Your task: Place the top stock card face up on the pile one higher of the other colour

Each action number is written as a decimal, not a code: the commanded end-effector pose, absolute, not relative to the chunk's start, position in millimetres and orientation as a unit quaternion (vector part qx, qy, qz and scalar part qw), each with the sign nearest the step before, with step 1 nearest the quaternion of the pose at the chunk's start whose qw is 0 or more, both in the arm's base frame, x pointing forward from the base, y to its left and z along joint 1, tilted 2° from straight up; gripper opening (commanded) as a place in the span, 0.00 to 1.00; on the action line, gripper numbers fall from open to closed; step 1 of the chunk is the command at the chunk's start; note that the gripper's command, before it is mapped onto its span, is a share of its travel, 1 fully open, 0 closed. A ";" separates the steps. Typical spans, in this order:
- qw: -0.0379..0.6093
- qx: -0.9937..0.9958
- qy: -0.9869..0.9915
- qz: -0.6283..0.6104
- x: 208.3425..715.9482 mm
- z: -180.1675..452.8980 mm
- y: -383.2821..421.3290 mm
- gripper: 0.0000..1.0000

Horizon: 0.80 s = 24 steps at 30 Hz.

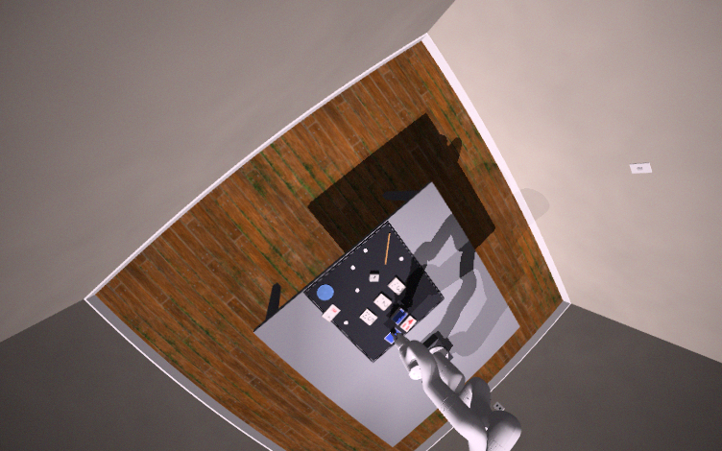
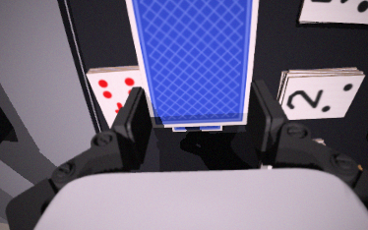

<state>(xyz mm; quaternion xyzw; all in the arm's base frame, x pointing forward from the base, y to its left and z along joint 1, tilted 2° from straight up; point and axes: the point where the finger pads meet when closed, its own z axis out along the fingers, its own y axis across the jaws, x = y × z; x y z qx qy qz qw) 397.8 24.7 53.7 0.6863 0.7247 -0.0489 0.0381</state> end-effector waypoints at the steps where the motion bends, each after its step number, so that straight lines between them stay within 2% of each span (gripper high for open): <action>1: 0.050 0.686 0.724 -0.061 395.2 50.0 25.7 0.63; 7: 0.086 0.682 0.720 -0.094 395.7 49.6 27.2 0.63; 14: 0.163 0.668 0.707 -0.165 396.0 48.3 30.7 0.63; 16: 0.163 0.668 0.707 -0.165 396.0 48.3 30.7 0.63; 24: 0.253 0.641 0.680 -0.249 395.9 45.7 34.6 0.63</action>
